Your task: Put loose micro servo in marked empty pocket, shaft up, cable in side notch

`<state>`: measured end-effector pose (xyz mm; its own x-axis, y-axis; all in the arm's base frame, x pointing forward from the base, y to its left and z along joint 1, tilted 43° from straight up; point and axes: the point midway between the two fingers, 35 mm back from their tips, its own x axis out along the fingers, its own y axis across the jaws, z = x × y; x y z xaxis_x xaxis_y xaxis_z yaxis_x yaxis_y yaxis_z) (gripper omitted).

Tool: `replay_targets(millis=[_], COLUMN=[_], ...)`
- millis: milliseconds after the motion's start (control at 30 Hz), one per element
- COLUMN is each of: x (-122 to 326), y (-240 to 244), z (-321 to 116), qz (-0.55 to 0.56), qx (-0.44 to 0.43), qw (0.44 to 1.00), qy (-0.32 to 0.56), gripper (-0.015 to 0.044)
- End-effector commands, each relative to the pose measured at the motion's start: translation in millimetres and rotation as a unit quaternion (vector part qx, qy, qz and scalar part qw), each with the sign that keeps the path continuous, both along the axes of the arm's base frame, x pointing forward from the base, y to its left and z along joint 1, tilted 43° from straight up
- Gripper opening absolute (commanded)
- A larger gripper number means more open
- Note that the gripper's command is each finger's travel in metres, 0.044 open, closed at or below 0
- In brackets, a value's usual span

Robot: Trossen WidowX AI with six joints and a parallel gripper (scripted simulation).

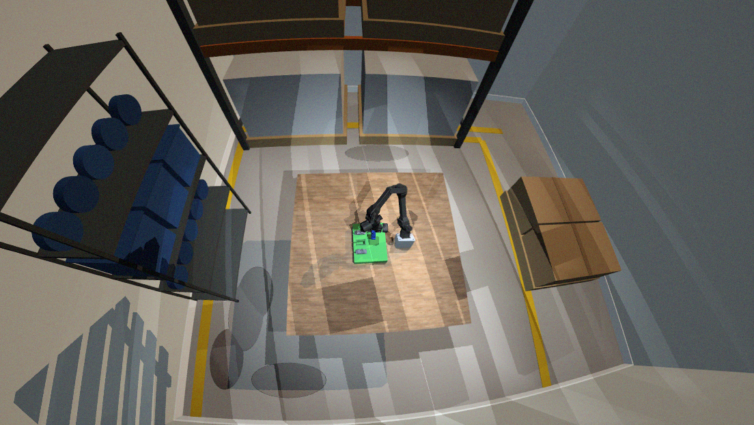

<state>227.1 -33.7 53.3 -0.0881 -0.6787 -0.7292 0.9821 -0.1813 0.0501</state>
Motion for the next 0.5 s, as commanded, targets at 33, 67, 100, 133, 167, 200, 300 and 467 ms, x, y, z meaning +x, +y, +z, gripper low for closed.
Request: replay_targets(millis=[33, 67, 100, 133, 167, 200, 300, 467], x=[1.4, 1.6, 2.0, 2.3, 2.5, 2.5, 2.5, 2.5], y=[18.8, 22.5, 26.3, 30.1, 33.2, 35.0, 35.6, 35.6], z=[-16.3, -19.8, -23.3, -26.8, -29.6, -31.3, -31.9, -31.9], qz=[0.0, 0.0, 0.0, 0.0, 0.0, 0.0, 0.002, 0.043], qx=[0.003, 0.003, 0.003, 0.003, 0.003, 0.003, 0.003, 0.008], qw=[1.0, 1.0, 1.0, 1.0, 1.0, 1.0, 1.0, 0.998], qy=[-0.002, -0.002, -0.002, -0.002, -0.002, -0.002, 0.0, 0.038], gripper=[0.0, 0.0, 0.0, 0.0, 0.0, 0.0, 0.0, 0.0])
